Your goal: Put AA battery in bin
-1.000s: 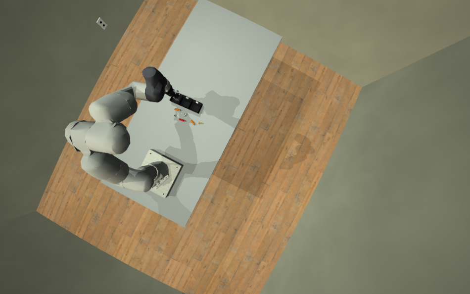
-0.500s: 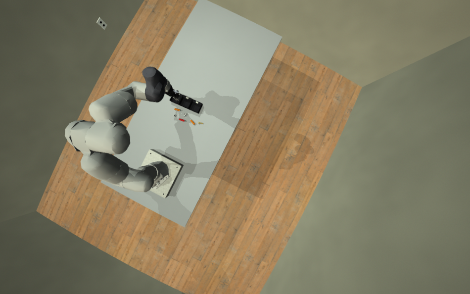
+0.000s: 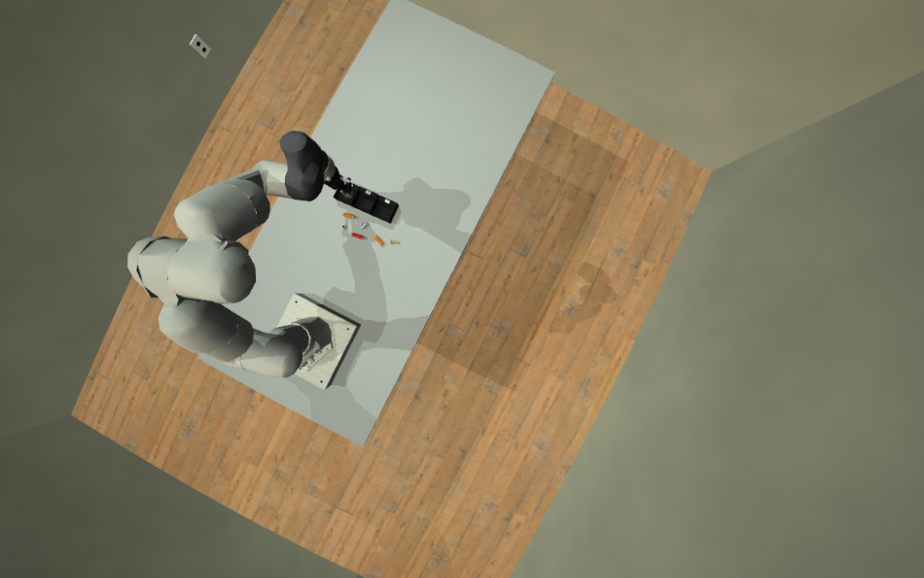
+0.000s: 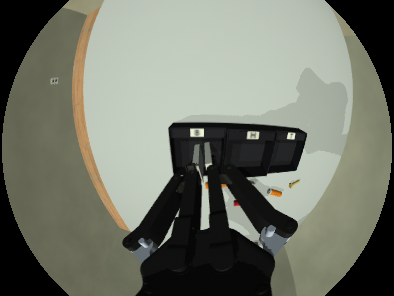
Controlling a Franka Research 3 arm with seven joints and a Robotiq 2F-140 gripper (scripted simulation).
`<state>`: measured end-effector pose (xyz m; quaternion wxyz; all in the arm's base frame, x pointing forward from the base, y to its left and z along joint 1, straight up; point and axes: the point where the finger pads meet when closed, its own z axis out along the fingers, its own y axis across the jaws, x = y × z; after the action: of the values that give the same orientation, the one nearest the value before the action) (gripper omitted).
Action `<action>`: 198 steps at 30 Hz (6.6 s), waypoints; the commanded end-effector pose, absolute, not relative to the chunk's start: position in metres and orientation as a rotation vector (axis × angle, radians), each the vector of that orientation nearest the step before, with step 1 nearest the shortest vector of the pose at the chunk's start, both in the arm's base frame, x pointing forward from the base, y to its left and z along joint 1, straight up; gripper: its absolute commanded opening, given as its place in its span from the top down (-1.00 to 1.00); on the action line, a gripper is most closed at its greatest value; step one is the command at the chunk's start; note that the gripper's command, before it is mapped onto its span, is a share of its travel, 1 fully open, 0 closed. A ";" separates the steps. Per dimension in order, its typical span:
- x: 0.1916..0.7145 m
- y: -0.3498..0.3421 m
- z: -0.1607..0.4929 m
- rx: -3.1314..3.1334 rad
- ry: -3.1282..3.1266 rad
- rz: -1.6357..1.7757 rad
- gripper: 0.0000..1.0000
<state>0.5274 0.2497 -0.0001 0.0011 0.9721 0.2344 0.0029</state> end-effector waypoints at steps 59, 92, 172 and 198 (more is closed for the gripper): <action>0.528 0.250 0.085 3.054 0.727 0.013 0.89; 0.527 0.250 0.170 3.054 0.727 0.013 0.89; 0.458 0.202 0.058 2.105 2.277 -0.036 0.65; 0.456 0.202 0.058 1.743 2.605 0.007 0.65</action>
<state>0.4550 0.2007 0.0568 0.0131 0.6079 0.7939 -0.0058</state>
